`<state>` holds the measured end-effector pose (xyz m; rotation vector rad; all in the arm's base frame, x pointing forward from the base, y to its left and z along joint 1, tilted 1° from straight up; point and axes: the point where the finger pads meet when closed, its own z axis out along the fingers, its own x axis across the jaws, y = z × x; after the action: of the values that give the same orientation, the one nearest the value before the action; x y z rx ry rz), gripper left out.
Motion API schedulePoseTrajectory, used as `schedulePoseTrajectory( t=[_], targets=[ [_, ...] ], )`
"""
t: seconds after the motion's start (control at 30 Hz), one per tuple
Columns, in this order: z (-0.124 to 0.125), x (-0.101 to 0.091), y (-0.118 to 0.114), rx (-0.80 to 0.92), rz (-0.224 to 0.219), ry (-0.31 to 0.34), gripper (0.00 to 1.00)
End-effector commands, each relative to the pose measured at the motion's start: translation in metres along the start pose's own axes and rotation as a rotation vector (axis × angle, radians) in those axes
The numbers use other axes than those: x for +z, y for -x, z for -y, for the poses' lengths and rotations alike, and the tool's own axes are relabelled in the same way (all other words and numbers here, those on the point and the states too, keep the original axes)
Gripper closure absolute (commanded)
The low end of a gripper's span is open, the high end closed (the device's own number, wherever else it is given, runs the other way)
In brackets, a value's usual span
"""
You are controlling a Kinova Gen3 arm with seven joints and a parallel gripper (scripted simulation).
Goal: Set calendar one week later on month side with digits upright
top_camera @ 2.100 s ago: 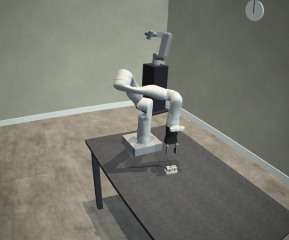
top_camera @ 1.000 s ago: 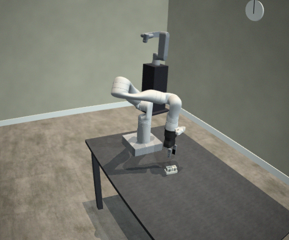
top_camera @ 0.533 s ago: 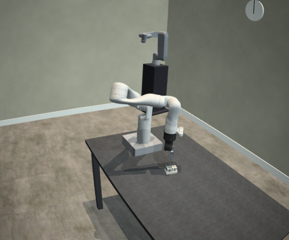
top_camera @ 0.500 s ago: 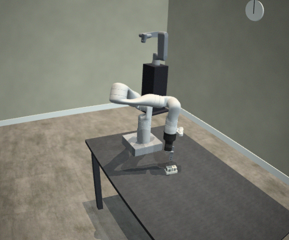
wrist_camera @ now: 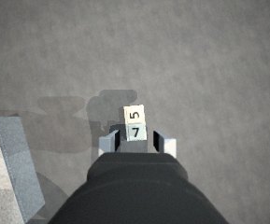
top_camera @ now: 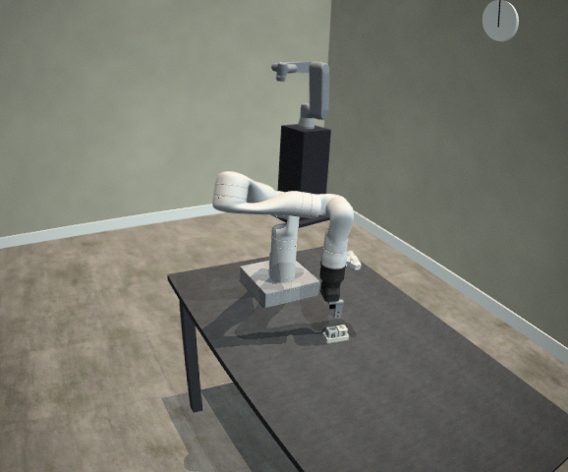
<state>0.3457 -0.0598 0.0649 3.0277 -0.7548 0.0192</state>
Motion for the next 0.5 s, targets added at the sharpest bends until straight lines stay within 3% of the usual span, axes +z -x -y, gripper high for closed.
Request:
schedulePoseTrajectory(
  t=[0.0, 0.47],
  targets=[
    [0.0002, 0.0020, 0.0010, -0.032, 0.004, -0.004, 0.00],
    [-0.0008, 0.0047, 0.0015, -0.114, 0.003, -0.005, 0.00]
  ],
)
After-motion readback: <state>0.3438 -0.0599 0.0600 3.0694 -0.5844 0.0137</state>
